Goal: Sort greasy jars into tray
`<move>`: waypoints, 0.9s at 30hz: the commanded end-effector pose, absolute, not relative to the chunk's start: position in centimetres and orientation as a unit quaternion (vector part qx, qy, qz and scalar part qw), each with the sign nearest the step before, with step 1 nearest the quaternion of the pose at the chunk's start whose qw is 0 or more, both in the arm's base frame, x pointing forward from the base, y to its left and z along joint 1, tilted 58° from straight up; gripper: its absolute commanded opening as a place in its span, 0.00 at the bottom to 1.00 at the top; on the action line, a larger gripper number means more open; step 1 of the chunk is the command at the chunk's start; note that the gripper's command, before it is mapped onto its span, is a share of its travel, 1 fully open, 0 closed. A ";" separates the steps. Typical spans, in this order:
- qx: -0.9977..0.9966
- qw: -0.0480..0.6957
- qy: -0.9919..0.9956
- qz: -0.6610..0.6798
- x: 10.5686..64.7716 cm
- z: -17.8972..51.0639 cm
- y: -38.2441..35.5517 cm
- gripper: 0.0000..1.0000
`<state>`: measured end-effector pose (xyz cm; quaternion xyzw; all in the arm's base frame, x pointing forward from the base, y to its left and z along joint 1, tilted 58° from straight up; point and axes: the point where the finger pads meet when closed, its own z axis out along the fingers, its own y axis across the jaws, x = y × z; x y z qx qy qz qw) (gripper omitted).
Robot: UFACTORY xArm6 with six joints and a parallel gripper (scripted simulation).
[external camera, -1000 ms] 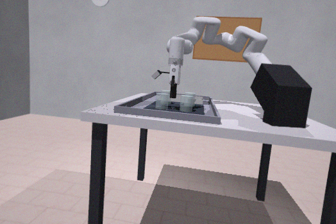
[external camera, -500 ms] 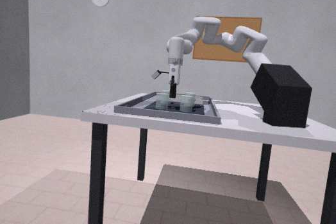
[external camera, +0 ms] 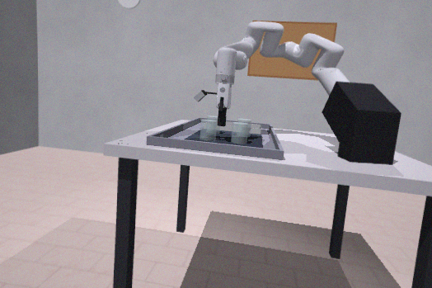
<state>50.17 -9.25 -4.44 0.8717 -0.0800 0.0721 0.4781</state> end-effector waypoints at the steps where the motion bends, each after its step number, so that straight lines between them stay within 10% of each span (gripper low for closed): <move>1: 0.872 0.478 -0.080 0.074 50.3 -4.4 -9.1 0.00; 27: 0.872 0.478 -0.080 0.074 50.6 -4.3 -9.1 0.00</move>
